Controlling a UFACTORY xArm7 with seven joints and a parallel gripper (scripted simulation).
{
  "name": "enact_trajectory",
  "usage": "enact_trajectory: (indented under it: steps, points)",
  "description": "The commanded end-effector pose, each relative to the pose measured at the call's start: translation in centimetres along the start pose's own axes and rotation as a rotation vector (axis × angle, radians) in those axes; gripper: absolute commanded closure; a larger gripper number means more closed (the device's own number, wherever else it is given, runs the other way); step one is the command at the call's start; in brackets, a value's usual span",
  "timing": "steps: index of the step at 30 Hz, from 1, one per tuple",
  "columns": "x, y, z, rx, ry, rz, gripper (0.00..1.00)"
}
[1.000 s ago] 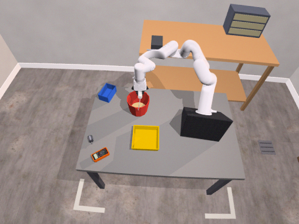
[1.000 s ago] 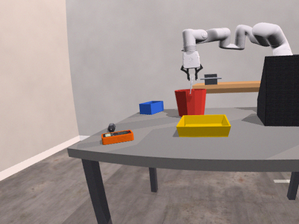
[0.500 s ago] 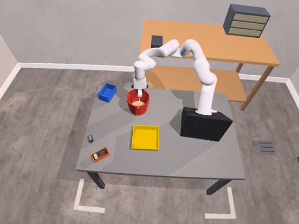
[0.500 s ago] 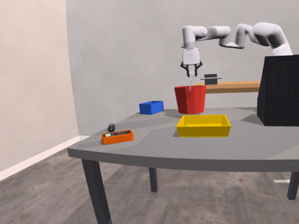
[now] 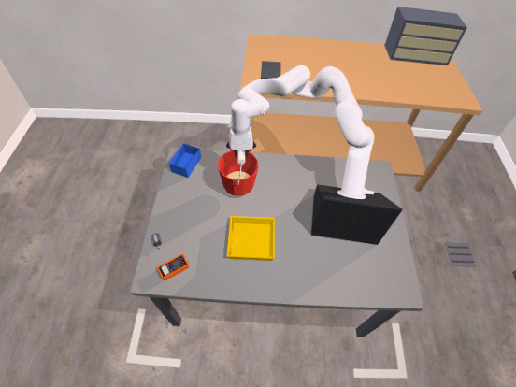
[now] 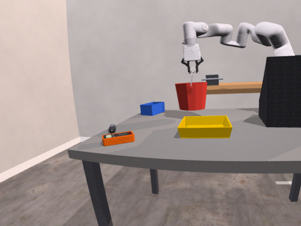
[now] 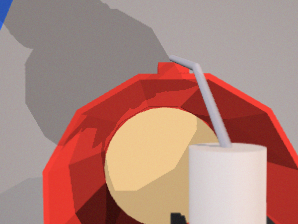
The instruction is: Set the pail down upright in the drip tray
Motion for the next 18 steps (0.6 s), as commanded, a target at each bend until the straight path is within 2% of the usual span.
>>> enact_trajectory:
  steps: [1, 18]
  points:
    - [0.6, -0.1, -0.1, 0.000, -0.002, 0.005, 1.00]
    - [2.8, 0.0, -0.1, 0.000, -0.002, 0.005, 1.00]
Point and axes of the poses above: the point where the finger pads meet when closed, its own x axis back along the fingers, its own y axis across the jaws, z = x × y, the point moved 7 cm from there along x, back along the fingers, and after that the axes turned 12 degrees about -x, right-handed, at the moved point
